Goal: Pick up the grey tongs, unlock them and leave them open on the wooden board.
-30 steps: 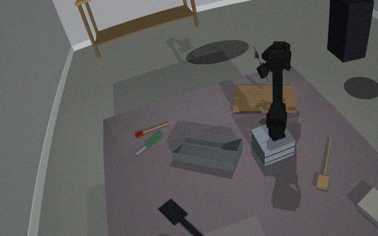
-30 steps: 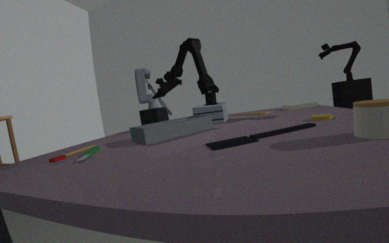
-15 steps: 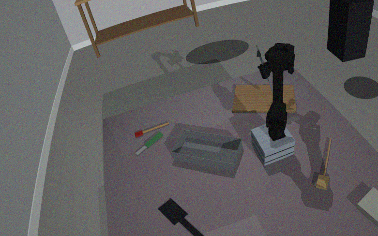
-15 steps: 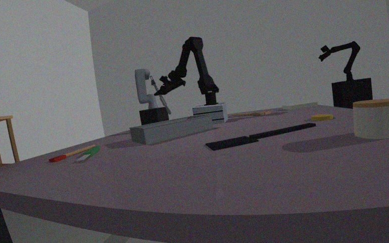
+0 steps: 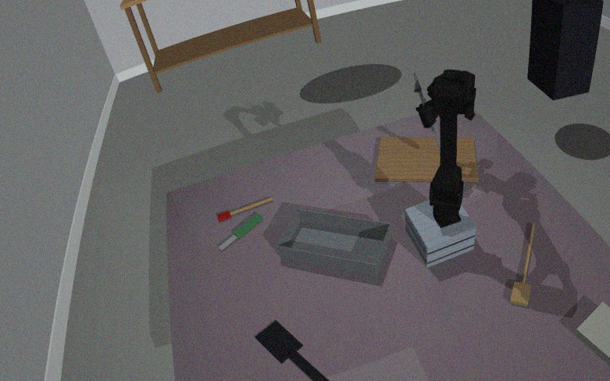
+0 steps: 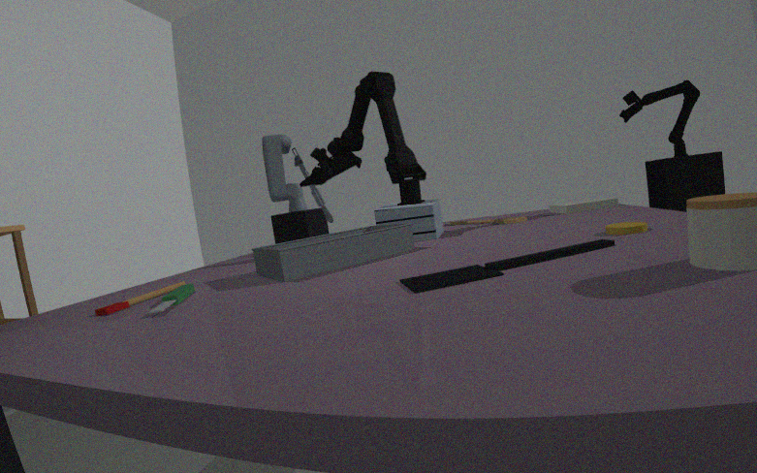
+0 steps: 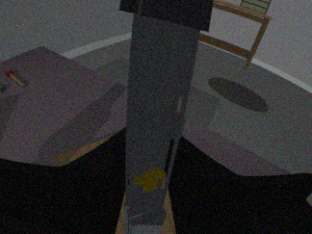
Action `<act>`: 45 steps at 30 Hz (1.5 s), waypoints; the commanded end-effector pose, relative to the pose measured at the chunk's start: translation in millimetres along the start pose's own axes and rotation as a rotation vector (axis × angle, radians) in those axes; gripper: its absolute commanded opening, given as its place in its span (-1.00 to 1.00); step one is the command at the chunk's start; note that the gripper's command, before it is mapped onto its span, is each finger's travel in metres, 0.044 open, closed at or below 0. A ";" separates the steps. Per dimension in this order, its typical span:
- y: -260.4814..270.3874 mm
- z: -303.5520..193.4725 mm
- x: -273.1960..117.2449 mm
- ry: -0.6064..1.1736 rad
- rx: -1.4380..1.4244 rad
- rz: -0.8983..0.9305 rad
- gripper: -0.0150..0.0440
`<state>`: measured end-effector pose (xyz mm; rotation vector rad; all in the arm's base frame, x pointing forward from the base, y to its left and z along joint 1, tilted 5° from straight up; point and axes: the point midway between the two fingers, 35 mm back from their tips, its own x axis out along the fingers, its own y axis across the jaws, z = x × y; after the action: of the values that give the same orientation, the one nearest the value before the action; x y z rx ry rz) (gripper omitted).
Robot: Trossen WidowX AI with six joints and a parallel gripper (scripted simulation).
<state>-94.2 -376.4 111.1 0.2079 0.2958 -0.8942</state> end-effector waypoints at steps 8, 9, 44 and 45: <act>0.6 0.8 -0.2 -0.006 0.001 0.004 -1.00; 0.6 0.8 -0.2 -0.006 0.001 0.004 -1.00; -14.9 -35.0 54.1 0.631 0.110 -0.033 -1.00; -14.5 -36.0 54.9 0.655 0.109 -0.032 -1.00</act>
<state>-80.7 -411.5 57.9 0.5887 0.7975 -0.8672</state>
